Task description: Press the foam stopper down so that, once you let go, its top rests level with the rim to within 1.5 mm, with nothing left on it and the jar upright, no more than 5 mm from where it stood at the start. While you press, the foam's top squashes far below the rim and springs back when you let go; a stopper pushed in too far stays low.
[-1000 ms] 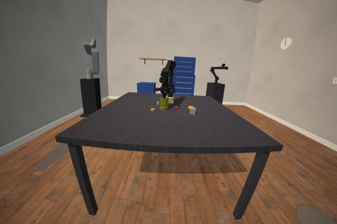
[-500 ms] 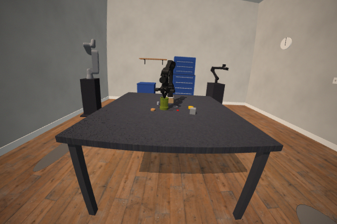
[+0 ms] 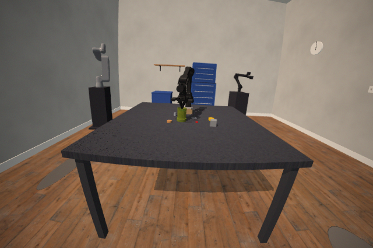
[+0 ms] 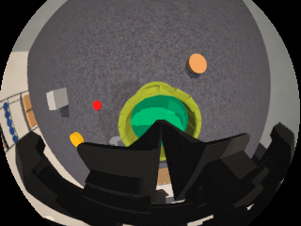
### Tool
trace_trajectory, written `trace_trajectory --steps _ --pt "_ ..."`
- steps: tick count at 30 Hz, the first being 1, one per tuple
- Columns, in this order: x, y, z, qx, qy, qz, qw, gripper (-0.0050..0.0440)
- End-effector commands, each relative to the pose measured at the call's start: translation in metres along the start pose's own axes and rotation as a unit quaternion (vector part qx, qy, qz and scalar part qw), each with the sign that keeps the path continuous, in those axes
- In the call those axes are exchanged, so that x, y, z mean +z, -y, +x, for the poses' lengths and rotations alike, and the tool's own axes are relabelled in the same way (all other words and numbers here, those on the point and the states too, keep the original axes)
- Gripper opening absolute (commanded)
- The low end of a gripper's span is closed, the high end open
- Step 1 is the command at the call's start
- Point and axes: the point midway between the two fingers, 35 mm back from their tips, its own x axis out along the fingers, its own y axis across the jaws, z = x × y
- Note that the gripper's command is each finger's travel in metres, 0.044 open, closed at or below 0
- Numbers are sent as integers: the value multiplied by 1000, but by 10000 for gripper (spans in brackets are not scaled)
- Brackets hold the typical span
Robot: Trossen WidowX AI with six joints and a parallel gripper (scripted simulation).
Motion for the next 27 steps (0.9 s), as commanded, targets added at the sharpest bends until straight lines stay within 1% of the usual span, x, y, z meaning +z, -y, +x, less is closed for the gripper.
trace_trajectory --steps 1,5,8,11,15,16,20,27 --pt "-10 -1 8 2 -18 1 1000 0" --pt "-9 -1 8 2 -17 1 1000 0" --pt "-5 -1 -3 2 -17 1 1000 0" --pt "1 -1 -29 2 -17 1 1000 0" --pt "7 0 -79 2 -14 1 1000 0" --pt "6 0 -84 2 -16 1 1000 0" --pt "5 0 -88 2 -18 1 1000 0" --pt "3 0 -85 0 -16 1 1000 0"
